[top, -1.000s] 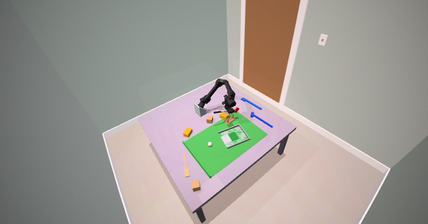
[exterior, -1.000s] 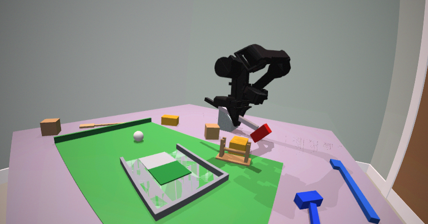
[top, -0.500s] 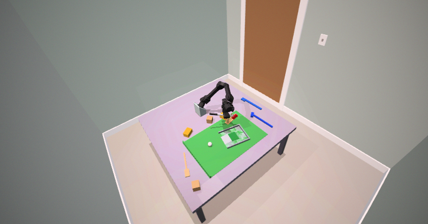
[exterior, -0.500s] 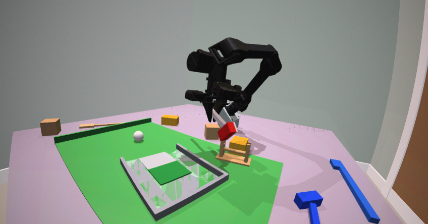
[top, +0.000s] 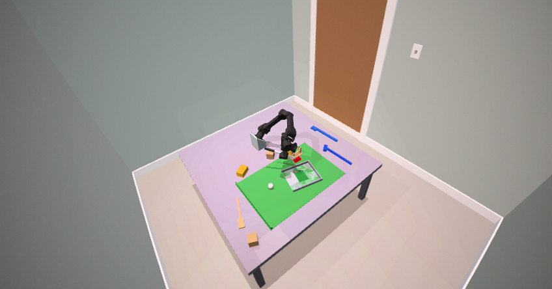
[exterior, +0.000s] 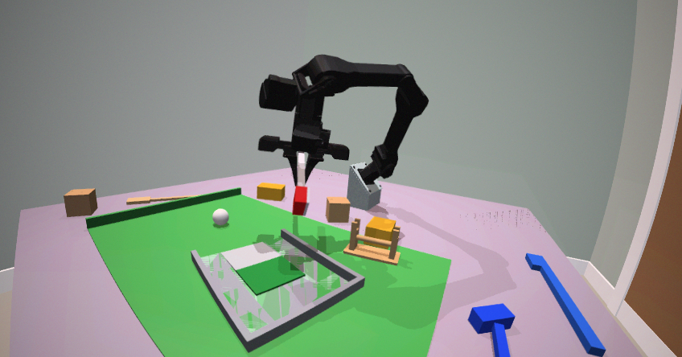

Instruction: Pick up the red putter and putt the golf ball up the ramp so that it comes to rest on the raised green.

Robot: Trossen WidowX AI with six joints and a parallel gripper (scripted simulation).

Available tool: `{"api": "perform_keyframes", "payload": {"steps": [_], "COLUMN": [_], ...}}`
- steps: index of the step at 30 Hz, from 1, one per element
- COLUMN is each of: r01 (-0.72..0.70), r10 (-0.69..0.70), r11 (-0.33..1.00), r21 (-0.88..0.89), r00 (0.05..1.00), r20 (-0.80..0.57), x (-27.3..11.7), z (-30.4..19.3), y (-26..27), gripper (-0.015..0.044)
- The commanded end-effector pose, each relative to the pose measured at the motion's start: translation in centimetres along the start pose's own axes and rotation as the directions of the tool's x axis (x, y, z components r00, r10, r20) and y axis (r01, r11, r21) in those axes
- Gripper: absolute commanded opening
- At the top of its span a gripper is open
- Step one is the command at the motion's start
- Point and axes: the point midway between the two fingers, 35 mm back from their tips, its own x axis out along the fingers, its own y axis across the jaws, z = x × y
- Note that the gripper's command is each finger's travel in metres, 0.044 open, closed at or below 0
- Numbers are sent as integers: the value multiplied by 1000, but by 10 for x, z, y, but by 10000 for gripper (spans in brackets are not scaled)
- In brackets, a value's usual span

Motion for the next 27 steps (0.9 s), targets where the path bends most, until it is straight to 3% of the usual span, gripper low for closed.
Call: {"api": "perform_keyframes", "payload": {"steps": [1, 27], "r01": [12, -14], "r10": [-12, 21], "r11": [996, 817], "r21": [83, 577], "r00": [1000, 1000], "r20": [-1, -6], "x": [-4, 17], "z": [-9, -101], "y": [-21, -126], "gripper": [0, 0]}}
